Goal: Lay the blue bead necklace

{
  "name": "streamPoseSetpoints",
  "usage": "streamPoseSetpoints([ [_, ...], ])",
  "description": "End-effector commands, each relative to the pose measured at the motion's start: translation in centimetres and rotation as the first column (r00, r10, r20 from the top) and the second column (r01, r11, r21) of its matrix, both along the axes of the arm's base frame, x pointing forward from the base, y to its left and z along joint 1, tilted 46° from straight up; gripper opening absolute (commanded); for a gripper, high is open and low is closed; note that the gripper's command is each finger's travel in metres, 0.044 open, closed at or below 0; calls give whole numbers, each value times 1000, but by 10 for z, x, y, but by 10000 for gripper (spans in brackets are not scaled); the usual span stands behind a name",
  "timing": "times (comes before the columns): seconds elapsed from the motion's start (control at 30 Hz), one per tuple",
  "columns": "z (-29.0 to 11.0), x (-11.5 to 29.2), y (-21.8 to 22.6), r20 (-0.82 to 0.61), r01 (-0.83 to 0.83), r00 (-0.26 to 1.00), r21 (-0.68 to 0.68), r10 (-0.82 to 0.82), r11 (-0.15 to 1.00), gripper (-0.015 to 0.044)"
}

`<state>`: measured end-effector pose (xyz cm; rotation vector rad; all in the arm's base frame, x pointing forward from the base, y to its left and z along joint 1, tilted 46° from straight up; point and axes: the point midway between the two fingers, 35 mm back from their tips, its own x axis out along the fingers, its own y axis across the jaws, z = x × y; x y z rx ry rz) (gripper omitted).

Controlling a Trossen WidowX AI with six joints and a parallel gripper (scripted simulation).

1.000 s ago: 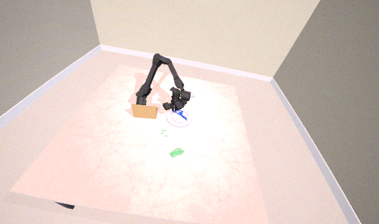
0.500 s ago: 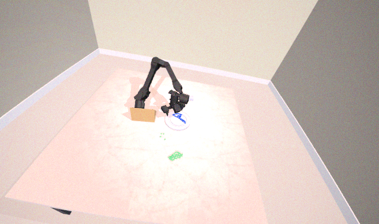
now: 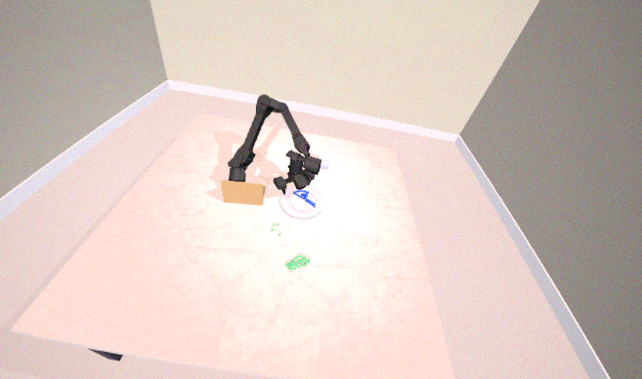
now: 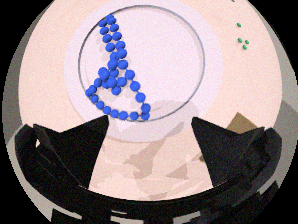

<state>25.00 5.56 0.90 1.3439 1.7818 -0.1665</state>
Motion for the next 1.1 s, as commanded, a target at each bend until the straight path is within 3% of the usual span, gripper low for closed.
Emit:
streamPoseSetpoints([
  [0.0, 0, 0, 0, 2, -1, 1000, 0, 1, 1000, 440],
  [0.27, 0, 0, 0, 2, -1, 1000, 0, 1, 1000, 440],
  [0.33, 2, 3, -4, 37, -35, 999, 1, 35, 999, 387],
  [0.5, 12, 20, -28, 281, -273, 921, -28, 270, 962, 256],
  [0.67, 13, 22, -32, 313, -304, 901, -36, 300, 952, 125],
  [1.07, 6, 23, -24, 317, -302, 900, -40, 299, 953, 120],
])
